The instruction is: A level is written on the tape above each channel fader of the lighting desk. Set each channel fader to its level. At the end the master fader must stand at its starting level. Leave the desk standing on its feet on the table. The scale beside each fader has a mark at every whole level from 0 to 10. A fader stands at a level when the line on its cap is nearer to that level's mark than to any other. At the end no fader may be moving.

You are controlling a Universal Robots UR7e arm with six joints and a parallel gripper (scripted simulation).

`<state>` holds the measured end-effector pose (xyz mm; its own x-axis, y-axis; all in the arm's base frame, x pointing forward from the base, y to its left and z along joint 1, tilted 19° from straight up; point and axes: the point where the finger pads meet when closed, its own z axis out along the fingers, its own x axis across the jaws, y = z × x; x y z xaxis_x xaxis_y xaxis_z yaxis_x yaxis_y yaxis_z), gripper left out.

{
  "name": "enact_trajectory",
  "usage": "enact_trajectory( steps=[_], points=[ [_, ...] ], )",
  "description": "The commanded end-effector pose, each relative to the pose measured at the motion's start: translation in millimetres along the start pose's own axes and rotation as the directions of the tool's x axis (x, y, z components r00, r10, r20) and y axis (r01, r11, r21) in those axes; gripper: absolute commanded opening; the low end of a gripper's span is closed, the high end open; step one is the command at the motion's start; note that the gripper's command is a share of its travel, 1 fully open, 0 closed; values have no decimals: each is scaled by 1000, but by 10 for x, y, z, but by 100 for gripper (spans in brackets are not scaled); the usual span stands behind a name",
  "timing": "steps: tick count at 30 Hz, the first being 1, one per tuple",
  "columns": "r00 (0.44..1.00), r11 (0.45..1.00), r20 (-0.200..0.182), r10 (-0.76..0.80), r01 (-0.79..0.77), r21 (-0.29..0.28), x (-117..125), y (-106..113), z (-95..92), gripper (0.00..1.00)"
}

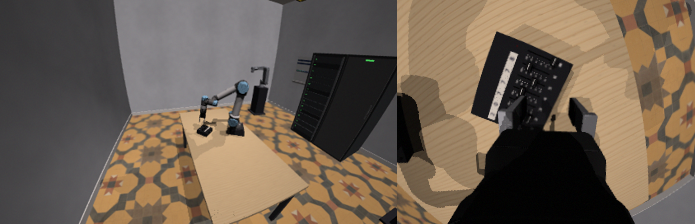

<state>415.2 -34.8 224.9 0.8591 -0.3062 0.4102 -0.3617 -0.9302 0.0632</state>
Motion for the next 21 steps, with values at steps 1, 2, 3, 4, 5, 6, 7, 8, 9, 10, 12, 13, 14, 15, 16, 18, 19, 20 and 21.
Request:
enact_trajectory(
  steps=[1,2,3,4,5,6,7,8,9,10,12,13,14,15,16,18,19,20,21],
  points=[
    [978,978,-25,-209,209,2,64,21,70,100],
    [967,968,-29,-252,252,-2,76,27,86,100],
    [955,956,-32,-294,294,-5,88,34,102,100],
    [955,956,-32,-294,294,-5,88,34,102,100],
    [955,956,-32,-294,294,-5,88,34,102,100],
    [942,942,-35,-335,335,-9,100,42,118,100],
    [926,927,-38,-375,374,-13,112,50,134,100],
    [910,911,-41,-413,413,-18,124,58,150,100],
    [892,893,-43,-450,450,-22,135,66,166,100],
    [873,874,-45,-486,485,-27,146,74,182,100],
    [832,833,-47,-553,552,-36,169,92,212,100],
    [810,812,-48,-584,583,-40,179,100,227,100],
    [788,790,-49,-614,612,-45,190,109,241,100],
    [766,767,-49,-641,639,-50,200,118,255,100],
    [743,745,-49,-667,665,-54,210,127,269,100],
    [698,700,-48,-714,712,-63,230,144,294,100],
    [676,677,-48,-736,733,-67,239,152,306,100],
    [654,655,-47,-755,752,-71,248,160,318,100],
    [654,655,-47,-755,752,-71,248,160,318,100]
  ],
)
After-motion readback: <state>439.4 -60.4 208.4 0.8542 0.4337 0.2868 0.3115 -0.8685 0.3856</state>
